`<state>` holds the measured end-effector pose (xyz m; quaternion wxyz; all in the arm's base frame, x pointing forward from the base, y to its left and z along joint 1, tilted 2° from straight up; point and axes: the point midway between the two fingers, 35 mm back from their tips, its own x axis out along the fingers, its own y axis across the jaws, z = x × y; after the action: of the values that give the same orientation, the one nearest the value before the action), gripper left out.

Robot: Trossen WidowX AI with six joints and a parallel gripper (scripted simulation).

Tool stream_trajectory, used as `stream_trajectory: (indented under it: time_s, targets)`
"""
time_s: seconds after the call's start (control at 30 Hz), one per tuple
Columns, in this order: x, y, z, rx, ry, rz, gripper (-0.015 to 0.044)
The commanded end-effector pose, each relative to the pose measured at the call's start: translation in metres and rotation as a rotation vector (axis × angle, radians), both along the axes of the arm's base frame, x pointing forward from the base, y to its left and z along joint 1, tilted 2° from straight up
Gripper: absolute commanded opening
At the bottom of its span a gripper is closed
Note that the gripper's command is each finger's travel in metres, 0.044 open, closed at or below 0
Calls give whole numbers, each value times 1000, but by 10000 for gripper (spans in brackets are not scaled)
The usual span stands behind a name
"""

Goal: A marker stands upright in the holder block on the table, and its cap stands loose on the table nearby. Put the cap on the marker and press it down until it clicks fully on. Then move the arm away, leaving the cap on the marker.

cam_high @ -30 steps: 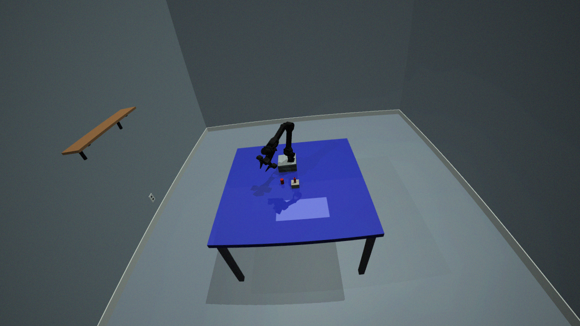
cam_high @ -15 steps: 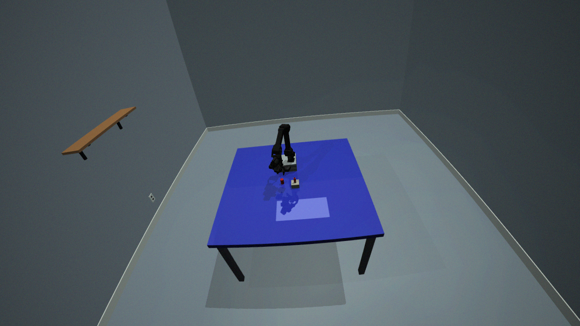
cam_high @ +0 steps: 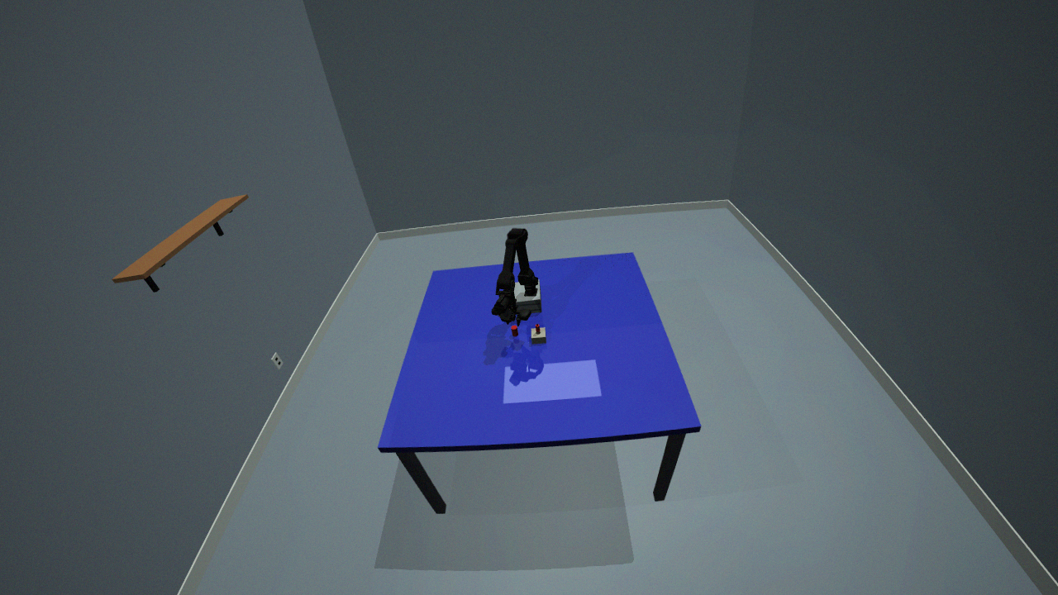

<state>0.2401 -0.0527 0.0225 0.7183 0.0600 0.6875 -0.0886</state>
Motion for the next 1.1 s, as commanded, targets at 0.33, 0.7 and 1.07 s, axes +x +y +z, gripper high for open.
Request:
stream_trajectory:
  time_s: [0.33, 0.7, 1.07]
  targets:
    - [2, 0, -22, 5, 1, 0, 253]
    - [2, -1, -40, 5, 1, 0, 253]
    - [2, -1, -53, 5, 2, 0, 227]
